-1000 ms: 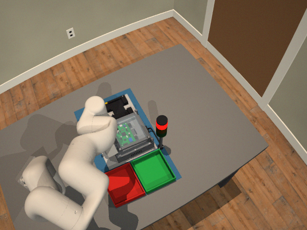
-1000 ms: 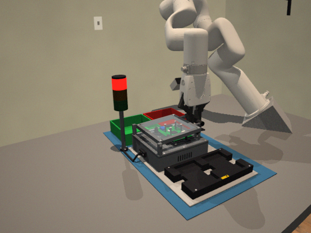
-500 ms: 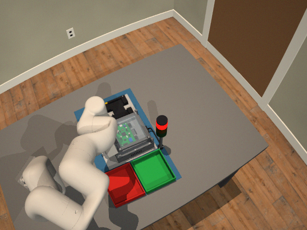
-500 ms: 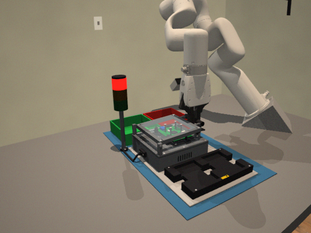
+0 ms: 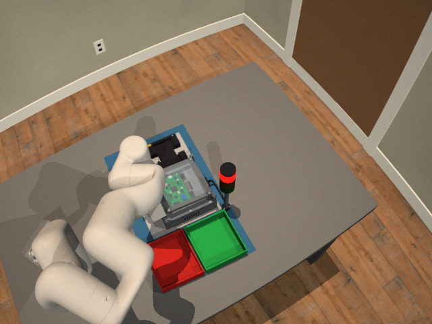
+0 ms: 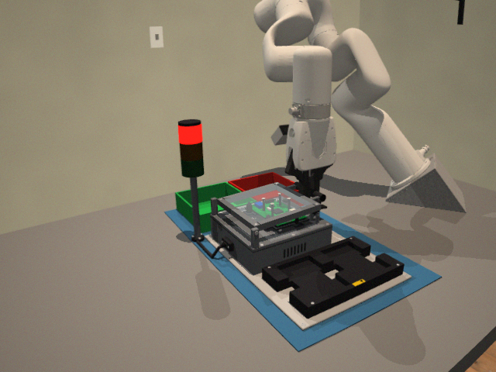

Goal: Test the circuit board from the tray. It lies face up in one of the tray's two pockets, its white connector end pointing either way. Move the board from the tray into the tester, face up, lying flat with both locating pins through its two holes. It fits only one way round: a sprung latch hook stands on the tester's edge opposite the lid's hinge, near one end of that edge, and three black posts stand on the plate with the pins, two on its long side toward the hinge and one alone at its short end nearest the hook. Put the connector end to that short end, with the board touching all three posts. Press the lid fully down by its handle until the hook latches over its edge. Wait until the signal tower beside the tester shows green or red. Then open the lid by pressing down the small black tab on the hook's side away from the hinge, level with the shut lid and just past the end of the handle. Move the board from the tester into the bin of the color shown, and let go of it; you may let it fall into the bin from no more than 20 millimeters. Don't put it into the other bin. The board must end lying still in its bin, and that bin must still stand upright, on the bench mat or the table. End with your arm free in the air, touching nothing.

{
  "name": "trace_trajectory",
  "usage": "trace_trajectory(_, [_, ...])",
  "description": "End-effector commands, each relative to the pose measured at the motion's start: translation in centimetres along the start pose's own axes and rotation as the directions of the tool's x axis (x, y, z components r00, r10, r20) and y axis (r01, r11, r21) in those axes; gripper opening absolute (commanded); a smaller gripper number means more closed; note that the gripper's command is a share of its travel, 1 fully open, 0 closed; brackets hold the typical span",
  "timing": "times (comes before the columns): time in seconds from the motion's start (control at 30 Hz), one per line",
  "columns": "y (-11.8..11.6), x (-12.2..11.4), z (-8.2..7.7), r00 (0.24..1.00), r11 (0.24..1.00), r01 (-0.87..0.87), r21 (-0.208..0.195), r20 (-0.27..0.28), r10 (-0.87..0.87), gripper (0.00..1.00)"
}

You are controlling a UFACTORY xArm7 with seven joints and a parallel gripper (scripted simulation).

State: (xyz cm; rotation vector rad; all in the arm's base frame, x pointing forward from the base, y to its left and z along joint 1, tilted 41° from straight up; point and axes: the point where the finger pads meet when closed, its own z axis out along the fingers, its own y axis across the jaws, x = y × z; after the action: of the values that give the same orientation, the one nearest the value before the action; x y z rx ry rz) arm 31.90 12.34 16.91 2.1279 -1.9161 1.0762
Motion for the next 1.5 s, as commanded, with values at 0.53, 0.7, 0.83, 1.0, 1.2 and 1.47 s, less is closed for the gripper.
trace_trajectory(0.53, [-0.1,-0.1,-0.1,1.0,1.0,0.0,0.003,0.002,0.0,0.0])
trace_trajectory(0.7, [-0.1,-0.1,-0.2,1.0,1.0,0.0,0.003,0.002,0.0,0.0])
trace_trajectory(0.83, [-0.1,-0.1,-0.2,1.0,1.0,0.0,0.003,0.002,0.0,0.0])
trace_trajectory(1.0, [-0.1,-0.1,-0.4,1.0,1.0,0.0,0.003,0.002,0.0,0.0])
trace_trajectory(1.2, [-0.2,-0.1,-0.8,1.0,1.0,0.0,0.004,0.002,0.0,0.0])
trace_trajectory(1.47, [-0.2,-0.1,-1.4,1.0,1.0,0.0,0.003,0.002,0.0,0.0])
